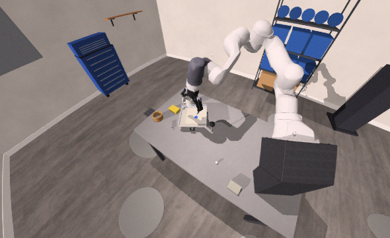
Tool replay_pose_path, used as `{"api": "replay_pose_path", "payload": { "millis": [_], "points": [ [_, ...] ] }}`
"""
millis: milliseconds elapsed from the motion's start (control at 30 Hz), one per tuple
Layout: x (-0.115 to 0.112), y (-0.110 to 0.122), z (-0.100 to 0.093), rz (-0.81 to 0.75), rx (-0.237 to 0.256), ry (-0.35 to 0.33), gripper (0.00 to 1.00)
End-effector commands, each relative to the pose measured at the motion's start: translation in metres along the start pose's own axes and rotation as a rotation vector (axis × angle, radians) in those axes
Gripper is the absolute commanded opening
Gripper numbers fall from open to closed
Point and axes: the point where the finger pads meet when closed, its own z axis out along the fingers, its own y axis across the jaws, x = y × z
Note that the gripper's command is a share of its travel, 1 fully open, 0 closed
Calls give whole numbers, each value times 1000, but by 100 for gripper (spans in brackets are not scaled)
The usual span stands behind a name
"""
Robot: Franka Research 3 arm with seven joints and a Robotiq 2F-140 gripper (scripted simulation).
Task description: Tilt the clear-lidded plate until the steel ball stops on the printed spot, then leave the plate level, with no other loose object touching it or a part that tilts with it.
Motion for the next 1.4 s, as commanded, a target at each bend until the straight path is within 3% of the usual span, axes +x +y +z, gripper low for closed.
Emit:
{"api": "replay_pose_path", "payload": {
  "millis": [0,367,400,633,667,933,967,1233,1267,1367],
  "points": [
    [-2,17,-6,17,-23,-14,100],
    [-2,17,-6,17,-23,-14,100],
    [-3,31,-10,23,-42,-22,100],
    [-3,31,-10,23,-42,-22,100],
    [-3,45,-15,28,-61,-28,100],
    [-3,45,-15,28,-61,-28,100],
    [-3,59,-18,34,-79,-33,100],
    [-3,59,-18,34,-79,-33,100],
    [-3,72,-22,39,-97,-37,100],
    [-3,72,-22,39,-97,-37,100]
  ]
}}
